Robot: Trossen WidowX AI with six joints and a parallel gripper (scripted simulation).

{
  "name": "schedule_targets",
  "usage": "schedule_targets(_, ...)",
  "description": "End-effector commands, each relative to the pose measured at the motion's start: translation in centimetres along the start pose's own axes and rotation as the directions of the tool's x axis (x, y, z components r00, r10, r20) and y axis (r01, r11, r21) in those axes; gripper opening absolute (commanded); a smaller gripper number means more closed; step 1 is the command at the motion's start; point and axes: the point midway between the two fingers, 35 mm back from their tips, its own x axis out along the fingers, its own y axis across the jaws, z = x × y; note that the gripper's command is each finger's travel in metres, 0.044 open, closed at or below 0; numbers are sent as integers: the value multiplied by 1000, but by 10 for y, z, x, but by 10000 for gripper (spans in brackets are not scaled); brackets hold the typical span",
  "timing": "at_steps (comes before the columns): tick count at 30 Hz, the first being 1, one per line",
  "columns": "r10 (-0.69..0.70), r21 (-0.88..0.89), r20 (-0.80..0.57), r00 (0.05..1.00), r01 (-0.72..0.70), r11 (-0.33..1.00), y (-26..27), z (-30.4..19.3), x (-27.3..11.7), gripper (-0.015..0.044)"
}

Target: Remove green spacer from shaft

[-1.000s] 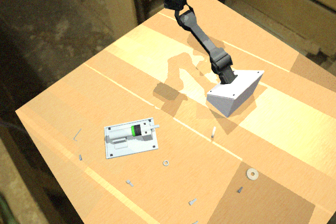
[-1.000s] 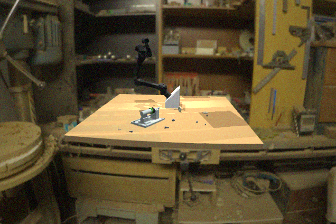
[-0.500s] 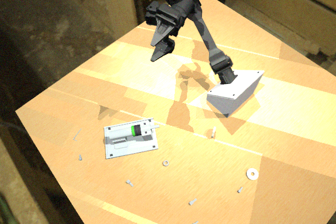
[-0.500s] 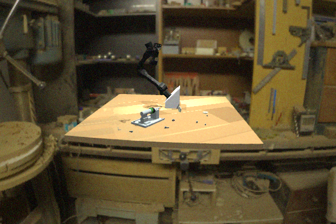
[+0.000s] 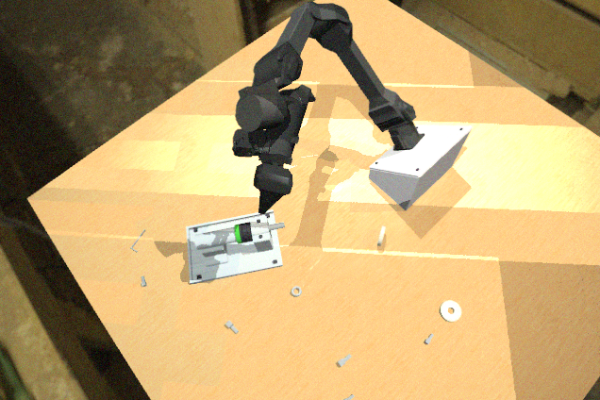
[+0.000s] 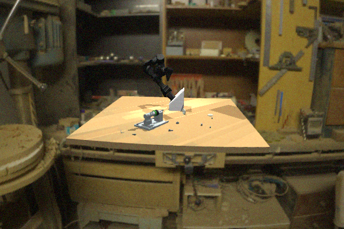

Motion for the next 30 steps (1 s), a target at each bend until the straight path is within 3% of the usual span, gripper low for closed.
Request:
schedule_targets(1,-244,-86,-123,962,235,968,-39,-11,61,440)
schedule_targets(9,-563,-279,-316,764,492,825,-114,-43,134,440)
schedule_targets(30,-569,-285,-321,757,496,820,-117,-47,133,440)
